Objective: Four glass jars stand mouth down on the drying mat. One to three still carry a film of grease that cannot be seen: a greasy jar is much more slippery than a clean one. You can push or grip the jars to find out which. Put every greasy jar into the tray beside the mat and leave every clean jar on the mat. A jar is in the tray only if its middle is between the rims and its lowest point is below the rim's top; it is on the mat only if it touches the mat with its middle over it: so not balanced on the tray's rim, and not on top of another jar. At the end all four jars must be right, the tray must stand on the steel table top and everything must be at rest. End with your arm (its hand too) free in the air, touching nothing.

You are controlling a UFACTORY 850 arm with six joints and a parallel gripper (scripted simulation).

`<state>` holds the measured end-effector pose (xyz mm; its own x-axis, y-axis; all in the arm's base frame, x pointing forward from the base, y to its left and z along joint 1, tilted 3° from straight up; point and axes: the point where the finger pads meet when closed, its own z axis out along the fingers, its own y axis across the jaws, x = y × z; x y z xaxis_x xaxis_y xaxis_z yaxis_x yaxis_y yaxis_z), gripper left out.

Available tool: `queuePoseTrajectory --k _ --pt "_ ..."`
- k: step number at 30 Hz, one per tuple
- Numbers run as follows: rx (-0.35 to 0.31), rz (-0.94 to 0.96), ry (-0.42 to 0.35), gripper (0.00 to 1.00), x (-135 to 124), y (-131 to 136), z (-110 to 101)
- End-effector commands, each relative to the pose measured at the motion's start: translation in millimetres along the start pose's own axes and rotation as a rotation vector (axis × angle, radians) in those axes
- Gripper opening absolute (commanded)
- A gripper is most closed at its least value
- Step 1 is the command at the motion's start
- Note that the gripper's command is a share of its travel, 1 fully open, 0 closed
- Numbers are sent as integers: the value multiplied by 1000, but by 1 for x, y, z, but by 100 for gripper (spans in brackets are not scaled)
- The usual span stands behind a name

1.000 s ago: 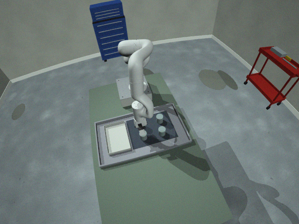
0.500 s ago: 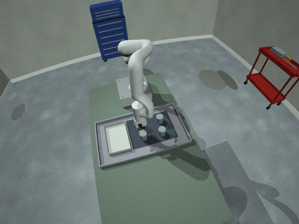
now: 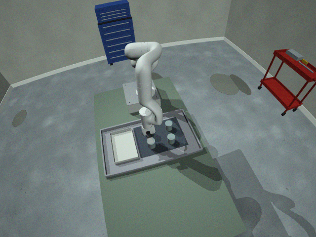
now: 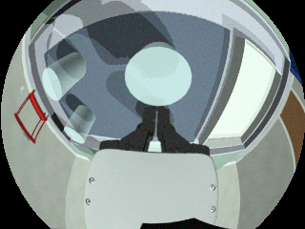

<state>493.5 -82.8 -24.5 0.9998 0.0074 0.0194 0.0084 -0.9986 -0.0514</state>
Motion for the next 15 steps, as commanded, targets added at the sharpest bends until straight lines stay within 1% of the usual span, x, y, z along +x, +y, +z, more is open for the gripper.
queuePoseTrajectory --k 1,15 --pt "0 0 2 0 1 0 -1" --pt "0 0 2 0 3 0 -1"
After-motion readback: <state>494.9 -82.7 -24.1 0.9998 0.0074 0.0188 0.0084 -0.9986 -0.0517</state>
